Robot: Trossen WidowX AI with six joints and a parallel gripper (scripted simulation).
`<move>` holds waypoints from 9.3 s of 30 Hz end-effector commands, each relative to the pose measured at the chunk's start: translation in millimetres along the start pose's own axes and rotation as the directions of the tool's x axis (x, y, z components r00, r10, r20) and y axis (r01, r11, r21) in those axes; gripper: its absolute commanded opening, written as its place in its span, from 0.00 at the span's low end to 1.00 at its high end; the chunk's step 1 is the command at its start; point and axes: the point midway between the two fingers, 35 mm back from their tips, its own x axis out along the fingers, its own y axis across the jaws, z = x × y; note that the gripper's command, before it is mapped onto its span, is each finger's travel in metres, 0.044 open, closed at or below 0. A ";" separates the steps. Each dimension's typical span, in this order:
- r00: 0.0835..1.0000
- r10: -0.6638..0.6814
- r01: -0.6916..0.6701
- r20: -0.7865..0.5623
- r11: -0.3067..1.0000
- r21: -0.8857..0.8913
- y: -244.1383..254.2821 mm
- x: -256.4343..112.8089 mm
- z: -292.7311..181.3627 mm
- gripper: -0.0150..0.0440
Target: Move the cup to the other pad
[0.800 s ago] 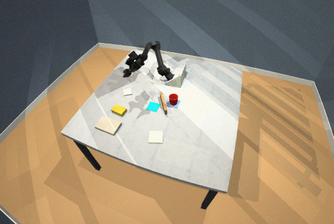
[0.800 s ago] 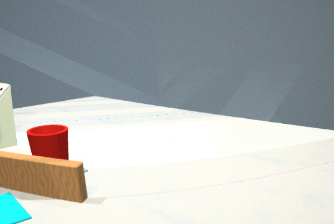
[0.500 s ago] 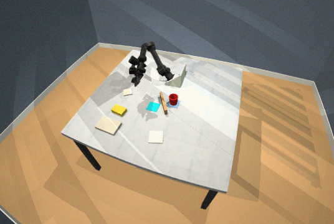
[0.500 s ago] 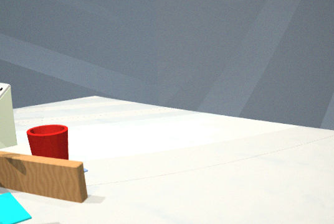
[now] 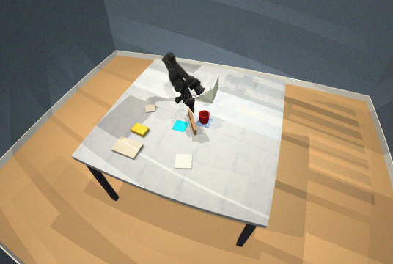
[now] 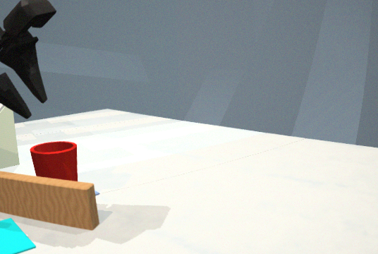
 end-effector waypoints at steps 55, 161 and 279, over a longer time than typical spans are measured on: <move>0.796 -0.576 0.552 0.189 0.817 0.165 -93.5 68.1 -74.6 0.50; 0.795 -0.576 0.552 0.190 0.817 0.165 -49.5 -2.5 -24.4 0.25; 0.795 -0.577 0.551 0.191 0.816 0.174 -92.5 27.3 91.2 0.25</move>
